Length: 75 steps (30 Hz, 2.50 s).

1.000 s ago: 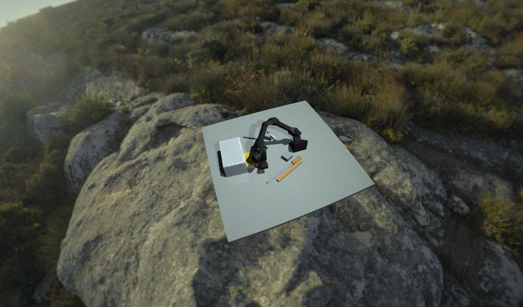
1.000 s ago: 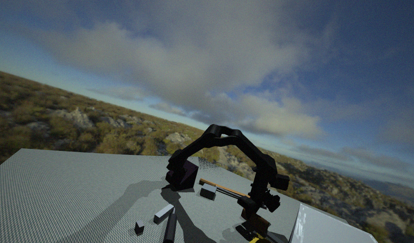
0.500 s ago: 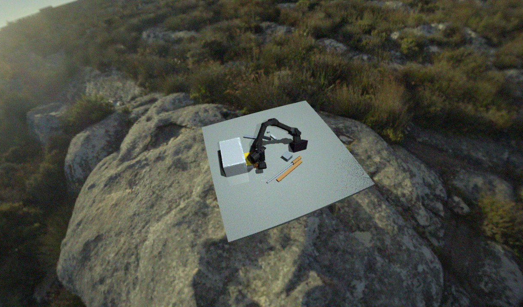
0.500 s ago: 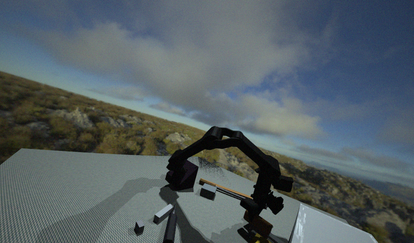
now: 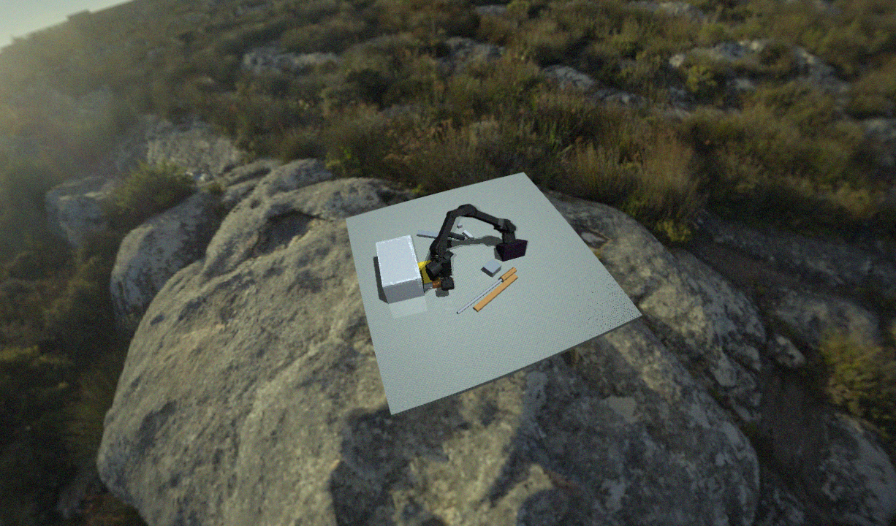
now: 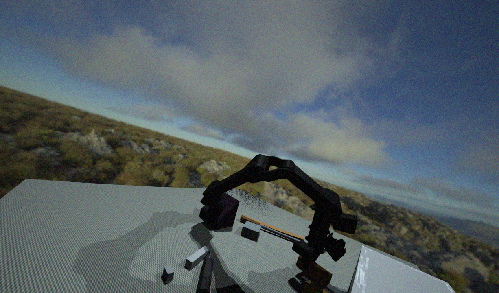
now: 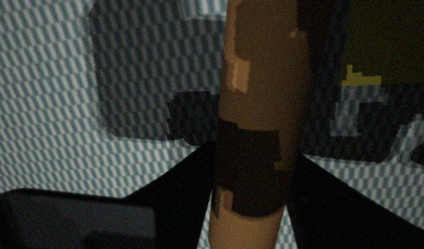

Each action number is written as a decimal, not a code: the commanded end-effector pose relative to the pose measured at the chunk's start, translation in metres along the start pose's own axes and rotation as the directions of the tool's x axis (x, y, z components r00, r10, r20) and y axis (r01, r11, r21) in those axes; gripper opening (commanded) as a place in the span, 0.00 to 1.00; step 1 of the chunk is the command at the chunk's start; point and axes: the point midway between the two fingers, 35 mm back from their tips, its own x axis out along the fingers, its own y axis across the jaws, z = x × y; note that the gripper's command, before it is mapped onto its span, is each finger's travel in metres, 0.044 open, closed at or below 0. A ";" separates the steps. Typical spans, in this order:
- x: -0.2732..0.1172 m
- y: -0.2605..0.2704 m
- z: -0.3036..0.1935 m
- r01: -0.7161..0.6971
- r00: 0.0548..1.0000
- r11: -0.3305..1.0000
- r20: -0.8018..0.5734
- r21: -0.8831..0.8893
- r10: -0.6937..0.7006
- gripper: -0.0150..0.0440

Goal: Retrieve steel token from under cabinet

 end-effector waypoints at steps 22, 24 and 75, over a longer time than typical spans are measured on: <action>0.002 -0.025 0.004 -0.001 1.000 1.000 0.001 0.001 0.001 0.25; 0.002 -0.026 0.004 -0.001 1.000 1.000 0.001 0.001 0.001 0.25; 0.003 -0.023 -0.040 -0.002 1.000 1.000 -0.001 -0.001 0.002 0.25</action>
